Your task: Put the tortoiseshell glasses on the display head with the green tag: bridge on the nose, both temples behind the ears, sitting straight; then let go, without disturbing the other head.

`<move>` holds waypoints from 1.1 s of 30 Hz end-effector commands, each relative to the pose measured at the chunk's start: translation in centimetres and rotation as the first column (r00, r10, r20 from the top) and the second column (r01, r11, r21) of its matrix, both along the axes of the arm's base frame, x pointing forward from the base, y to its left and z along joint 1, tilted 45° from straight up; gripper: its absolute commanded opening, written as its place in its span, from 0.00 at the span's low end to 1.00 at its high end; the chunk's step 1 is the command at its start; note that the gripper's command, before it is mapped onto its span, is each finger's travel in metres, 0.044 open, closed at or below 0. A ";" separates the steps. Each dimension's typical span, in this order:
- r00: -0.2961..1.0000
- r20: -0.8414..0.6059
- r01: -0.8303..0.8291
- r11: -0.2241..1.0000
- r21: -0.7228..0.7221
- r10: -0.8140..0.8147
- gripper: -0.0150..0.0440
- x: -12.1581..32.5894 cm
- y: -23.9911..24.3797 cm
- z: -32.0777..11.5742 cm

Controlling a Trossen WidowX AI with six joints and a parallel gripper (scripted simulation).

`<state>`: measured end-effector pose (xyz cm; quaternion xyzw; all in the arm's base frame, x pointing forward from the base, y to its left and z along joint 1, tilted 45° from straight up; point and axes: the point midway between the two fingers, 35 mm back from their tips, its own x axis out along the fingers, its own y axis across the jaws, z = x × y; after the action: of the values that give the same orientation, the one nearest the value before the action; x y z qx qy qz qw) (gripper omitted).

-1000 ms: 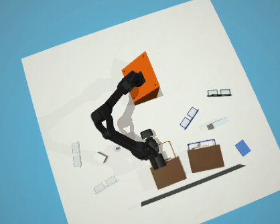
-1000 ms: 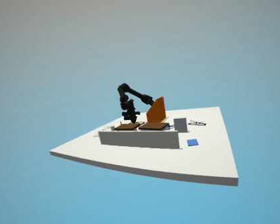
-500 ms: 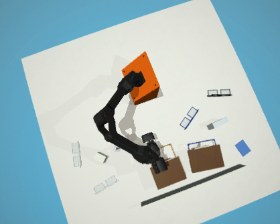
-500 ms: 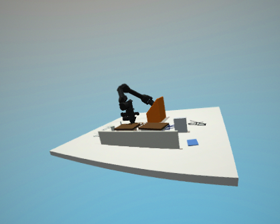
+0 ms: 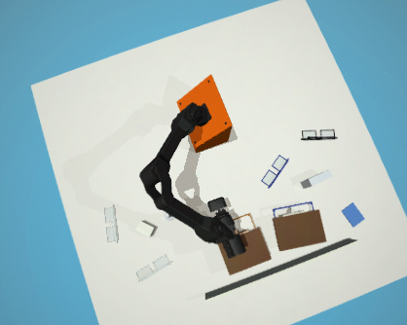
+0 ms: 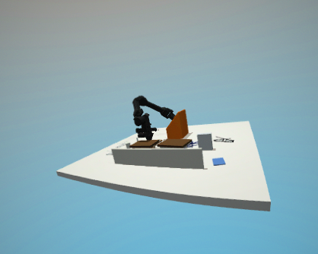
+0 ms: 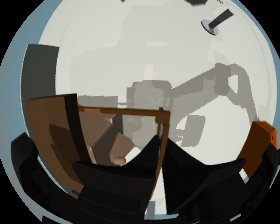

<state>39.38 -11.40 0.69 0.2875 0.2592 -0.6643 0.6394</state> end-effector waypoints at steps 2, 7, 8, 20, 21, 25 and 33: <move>1.000 0.001 -0.004 1.000 0.003 0.004 0.25 0.9 0.0 0.1; 1.000 0.001 -0.004 1.000 0.003 0.004 0.25 1.6 0.0 0.1; 1.000 0.001 -0.004 1.000 0.003 0.004 0.25 1.7 -0.1 0.1; 1.000 0.002 -0.004 1.000 0.003 0.004 0.25 2.5 -0.1 0.2; 1.000 0.002 -0.004 1.000 0.003 0.004 0.25 2.6 -0.1 0.2; 1.000 0.002 -0.004 1.000 0.003 0.004 0.25 2.6 -0.1 0.1; 1.000 0.002 -0.004 1.000 0.003 0.004 0.25 2.7 -0.1 0.1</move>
<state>41.89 -11.53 0.74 0.2883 0.2585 -0.6641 0.6396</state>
